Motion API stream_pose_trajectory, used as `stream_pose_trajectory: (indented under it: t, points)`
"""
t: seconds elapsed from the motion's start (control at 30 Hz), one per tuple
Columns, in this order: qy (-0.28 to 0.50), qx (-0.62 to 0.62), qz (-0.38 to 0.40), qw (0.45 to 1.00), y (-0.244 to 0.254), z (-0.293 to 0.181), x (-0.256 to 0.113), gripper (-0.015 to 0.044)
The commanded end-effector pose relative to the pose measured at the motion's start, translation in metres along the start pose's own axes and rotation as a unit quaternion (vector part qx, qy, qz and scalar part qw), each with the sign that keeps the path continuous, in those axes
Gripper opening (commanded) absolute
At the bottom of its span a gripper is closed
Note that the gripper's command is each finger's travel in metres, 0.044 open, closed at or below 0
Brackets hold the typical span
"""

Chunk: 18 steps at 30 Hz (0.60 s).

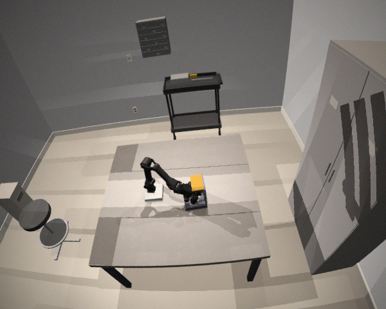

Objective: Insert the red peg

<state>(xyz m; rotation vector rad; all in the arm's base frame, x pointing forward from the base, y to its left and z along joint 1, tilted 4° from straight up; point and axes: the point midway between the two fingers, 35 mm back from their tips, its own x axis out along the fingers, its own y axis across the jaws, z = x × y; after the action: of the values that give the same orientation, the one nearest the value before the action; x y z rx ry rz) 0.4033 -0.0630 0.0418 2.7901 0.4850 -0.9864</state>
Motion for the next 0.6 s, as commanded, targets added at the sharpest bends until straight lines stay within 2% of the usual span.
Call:
stream_pose_trajectory:
  t: [0.0, 0.23, 0.57]
  points:
    - [0.000, 0.000, 0.000, 1.000, 0.0000, 0.0000, 0.0000, 0.0026]
    - [0.000, 0.000, 0.000, 1.000, 0.0000, 0.0000, 0.0000, 0.0210]
    - [-0.003, 0.001, 0.000, 1.000, 0.0006, -0.0039, -0.0078, 0.0220]
